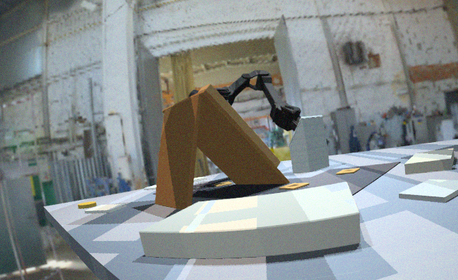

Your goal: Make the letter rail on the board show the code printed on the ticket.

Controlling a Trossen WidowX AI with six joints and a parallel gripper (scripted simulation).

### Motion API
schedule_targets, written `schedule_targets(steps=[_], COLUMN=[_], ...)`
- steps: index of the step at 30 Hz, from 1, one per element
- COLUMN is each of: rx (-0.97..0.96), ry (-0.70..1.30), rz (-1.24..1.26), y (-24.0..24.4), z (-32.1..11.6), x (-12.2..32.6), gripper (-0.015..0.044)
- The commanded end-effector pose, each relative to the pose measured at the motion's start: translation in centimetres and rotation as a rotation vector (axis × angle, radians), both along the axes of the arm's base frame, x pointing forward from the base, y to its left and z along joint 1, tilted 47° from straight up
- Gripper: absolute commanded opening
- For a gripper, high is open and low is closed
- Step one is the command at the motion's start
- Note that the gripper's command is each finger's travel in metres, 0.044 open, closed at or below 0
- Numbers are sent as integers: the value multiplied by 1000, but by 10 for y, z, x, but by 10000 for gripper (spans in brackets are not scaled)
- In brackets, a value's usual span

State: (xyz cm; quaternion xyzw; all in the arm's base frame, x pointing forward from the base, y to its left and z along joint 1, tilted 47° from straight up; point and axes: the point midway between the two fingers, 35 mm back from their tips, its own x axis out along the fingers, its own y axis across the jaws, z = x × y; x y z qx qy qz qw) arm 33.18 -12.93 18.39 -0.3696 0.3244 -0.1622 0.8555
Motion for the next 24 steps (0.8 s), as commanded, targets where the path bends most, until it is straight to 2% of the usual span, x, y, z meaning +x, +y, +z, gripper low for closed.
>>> schedule_targets(steps=[1,24], rx=[3,4], ry=[5,5], rz=[-4,-4], y=[2,9], z=[-5,-14], x=[-2,-1], gripper=[0,0])
